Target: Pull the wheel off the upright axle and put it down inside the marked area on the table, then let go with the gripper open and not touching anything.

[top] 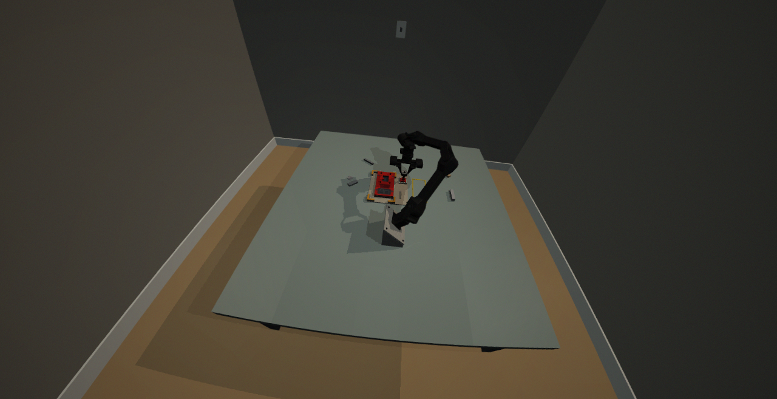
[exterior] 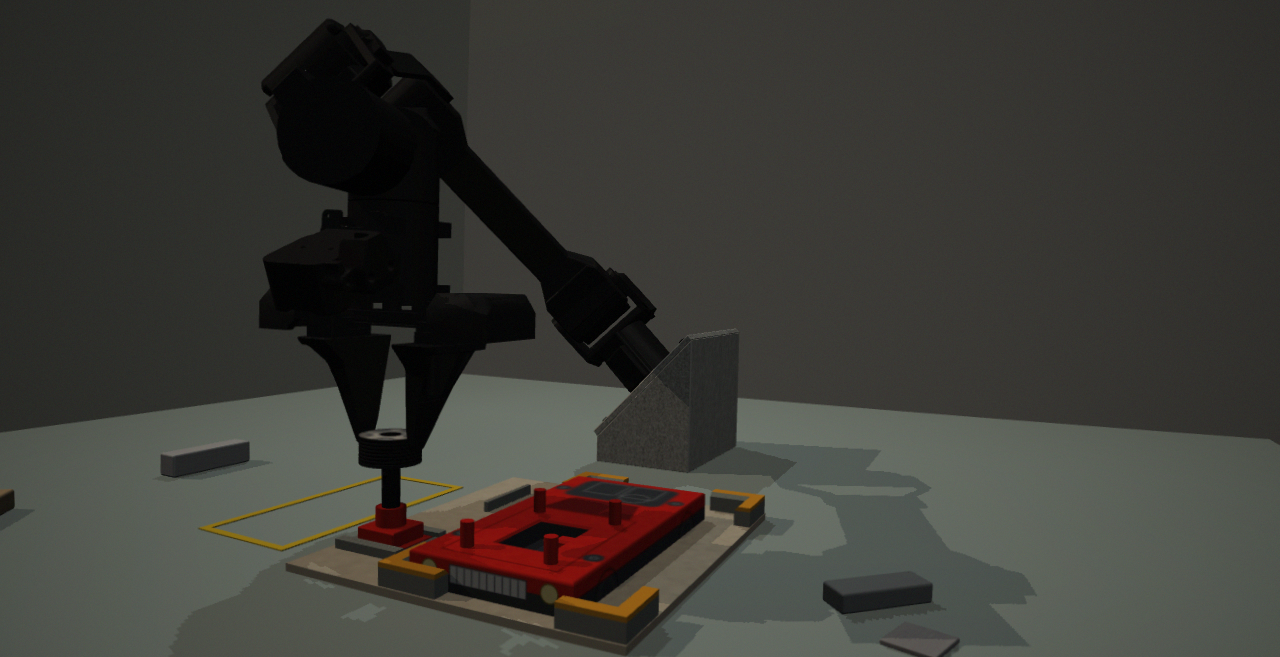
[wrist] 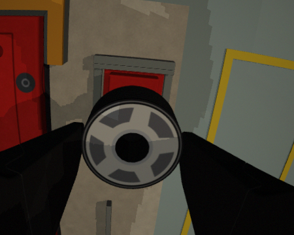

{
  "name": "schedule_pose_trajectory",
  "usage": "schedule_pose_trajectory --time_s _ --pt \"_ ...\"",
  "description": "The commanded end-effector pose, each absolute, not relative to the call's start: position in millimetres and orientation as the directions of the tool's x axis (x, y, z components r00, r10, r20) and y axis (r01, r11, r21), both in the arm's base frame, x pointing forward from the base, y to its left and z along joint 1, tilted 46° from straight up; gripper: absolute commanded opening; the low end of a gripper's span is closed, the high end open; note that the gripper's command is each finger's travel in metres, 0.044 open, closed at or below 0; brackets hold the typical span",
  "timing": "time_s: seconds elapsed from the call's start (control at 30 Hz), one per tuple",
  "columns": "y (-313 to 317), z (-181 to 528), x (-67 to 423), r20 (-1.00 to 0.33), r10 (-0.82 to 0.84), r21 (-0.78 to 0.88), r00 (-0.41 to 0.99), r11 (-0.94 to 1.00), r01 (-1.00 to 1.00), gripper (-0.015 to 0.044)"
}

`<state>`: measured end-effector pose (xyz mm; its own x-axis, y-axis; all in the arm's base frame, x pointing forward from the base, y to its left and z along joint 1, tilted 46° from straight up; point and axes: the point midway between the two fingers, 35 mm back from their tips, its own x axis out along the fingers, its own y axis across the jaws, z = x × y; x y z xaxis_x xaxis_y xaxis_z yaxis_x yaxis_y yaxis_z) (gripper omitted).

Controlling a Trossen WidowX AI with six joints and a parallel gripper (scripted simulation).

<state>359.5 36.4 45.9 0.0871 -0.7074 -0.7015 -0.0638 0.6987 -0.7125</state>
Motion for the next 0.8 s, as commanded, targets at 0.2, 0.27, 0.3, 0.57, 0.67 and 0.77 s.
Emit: schedule_pose_trajectory --time_s 0.2,0.27,0.3,0.57,0.67,0.77 --pt "39 48 359 -0.704 -0.705 -0.710 0.086 0.702 -0.061 0.0000" --pt "40 49 359 -0.704 -0.705 -0.710 0.086 0.702 -0.061 0.0000" --pt "40 49 359 -0.704 -0.705 -0.710 0.086 0.701 -0.061 0.0000" --pt "46 55 358 -0.704 -0.705 -0.710 0.086 0.702 -0.061 0.0000" --pt "53 62 357 -0.704 -0.705 -0.710 0.086 0.702 -0.061 0.0000" --pt "61 71 356 -0.704 -0.705 -0.710 0.086 0.702 -0.061 0.0000"
